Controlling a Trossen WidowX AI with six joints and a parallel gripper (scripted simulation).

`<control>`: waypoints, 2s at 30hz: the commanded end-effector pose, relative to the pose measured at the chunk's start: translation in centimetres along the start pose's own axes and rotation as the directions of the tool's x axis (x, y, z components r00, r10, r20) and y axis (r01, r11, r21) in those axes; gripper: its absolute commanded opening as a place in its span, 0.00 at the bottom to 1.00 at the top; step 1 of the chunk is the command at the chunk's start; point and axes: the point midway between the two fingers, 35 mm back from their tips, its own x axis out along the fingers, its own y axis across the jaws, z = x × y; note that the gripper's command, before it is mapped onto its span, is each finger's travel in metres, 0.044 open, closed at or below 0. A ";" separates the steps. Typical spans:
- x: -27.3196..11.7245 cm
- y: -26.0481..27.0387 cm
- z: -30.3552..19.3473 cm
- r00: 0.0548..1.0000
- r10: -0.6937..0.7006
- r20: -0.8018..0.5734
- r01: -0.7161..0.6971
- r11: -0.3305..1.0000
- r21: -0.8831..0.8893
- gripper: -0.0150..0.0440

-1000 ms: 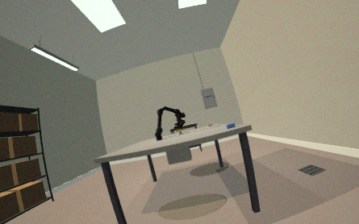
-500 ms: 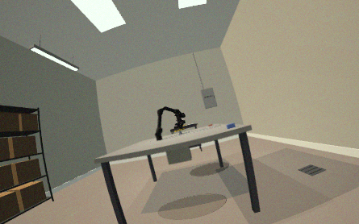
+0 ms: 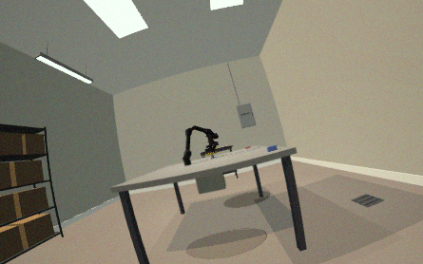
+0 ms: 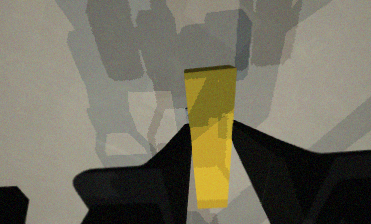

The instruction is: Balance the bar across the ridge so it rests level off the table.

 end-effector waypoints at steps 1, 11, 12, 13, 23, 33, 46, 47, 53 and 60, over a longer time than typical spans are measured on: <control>0.1 0.0 0.0 1.000 0.004 -0.001 -0.004 1.000 0.001 0.25; 0.2 0.0 0.0 1.000 0.004 -0.001 -0.004 1.000 0.001 0.25; 0.2 0.0 0.0 1.000 0.004 -0.001 -0.004 1.000 0.001 0.25; 0.2 0.0 0.0 1.000 0.004 -0.001 -0.004 1.000 0.001 0.25; 0.3 0.0 0.0 1.000 0.004 -0.001 -0.004 1.000 0.001 0.25; 0.4 0.0 0.0 1.000 0.004 -0.001 -0.004 1.000 0.001 0.25; 0.5 0.0 0.0 1.000 0.004 -0.001 -0.004 1.000 0.001 0.25; 0.5 0.0 0.0 1.000 0.004 -0.001 -0.004 1.000 0.001 0.25; 0.5 0.0 0.0 1.000 0.004 -0.001 -0.004 1.000 0.001 0.25; 0.6 0.0 0.0 1.000 0.004 -0.001 -0.004 1.000 0.001 0.25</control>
